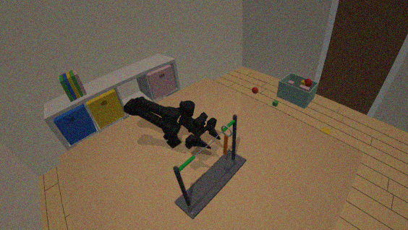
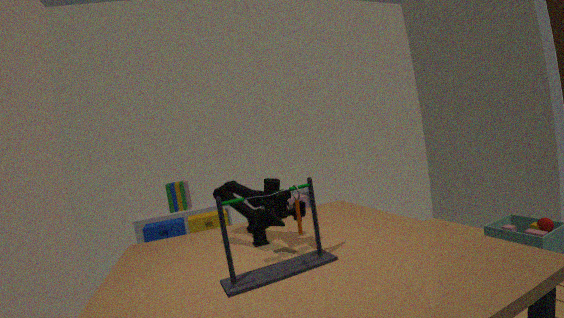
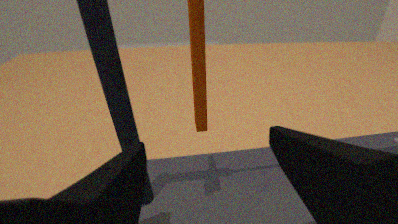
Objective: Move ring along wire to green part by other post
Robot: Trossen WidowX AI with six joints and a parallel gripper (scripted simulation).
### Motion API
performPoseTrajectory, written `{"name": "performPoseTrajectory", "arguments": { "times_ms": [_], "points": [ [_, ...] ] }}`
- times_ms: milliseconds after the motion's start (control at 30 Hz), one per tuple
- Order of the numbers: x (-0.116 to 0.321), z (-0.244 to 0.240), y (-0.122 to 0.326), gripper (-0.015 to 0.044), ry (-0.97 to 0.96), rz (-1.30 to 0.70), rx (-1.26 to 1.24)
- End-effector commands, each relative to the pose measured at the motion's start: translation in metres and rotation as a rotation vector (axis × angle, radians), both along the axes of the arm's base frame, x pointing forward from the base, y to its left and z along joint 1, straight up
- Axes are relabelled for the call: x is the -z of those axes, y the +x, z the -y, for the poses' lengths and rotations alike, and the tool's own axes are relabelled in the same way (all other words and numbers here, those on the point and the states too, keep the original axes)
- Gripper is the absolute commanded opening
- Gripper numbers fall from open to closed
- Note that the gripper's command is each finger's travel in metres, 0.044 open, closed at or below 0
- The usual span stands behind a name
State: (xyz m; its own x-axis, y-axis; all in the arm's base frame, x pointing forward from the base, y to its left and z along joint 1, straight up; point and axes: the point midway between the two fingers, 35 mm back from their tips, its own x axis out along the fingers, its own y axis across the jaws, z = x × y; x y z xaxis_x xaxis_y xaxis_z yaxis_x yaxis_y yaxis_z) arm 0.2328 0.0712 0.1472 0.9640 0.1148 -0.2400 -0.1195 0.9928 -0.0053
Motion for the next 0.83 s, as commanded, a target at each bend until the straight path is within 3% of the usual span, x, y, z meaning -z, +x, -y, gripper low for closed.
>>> {"name": "performPoseTrajectory", "arguments": {
  "times_ms": [0,800],
  "points": [
    [-0.0051,0.0042,-0.0191,0.0422,0.007,0.004,0.003],
    [-0.0055,0.0066,-0.0262,0.0440,0.007,0.004,0.003]
  ]
}}
